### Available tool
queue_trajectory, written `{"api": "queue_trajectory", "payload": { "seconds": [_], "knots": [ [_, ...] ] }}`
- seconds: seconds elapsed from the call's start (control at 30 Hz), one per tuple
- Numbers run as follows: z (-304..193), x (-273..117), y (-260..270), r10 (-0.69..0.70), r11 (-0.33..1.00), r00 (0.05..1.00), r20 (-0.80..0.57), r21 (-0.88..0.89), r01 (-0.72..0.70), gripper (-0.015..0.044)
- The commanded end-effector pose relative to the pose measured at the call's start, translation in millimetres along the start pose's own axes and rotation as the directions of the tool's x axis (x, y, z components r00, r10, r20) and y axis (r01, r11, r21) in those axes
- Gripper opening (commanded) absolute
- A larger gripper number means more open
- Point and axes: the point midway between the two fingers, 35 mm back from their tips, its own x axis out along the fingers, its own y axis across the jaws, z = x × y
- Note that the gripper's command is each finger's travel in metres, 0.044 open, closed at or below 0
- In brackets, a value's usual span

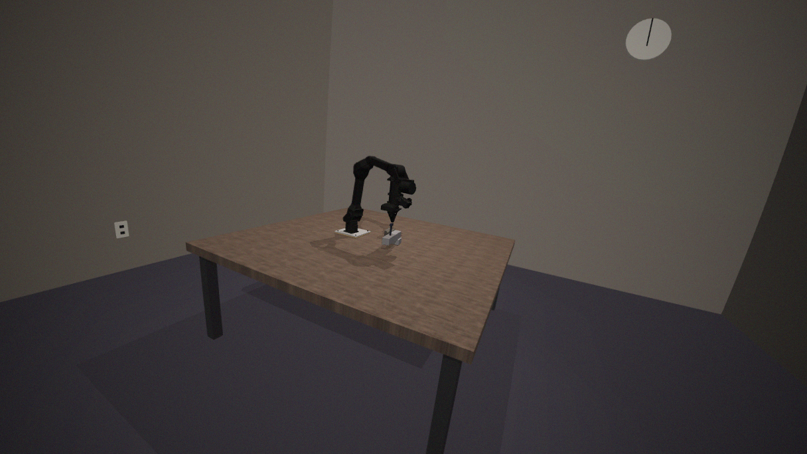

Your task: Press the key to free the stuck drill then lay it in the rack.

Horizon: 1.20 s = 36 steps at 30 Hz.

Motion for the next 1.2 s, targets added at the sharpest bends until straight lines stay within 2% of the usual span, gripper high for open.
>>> {"api": "queue_trajectory", "payload": {
  "seconds": [0.0,1.17],
  "knots": [
    [-3,-5,-5,-0.006,0.999,1.0,0.004,-0.037,0.006,0.0],
    [-1,18,-4,-0.006,0.999,1.0,0.004,-0.037,0.006,0.0]
  ]
}}
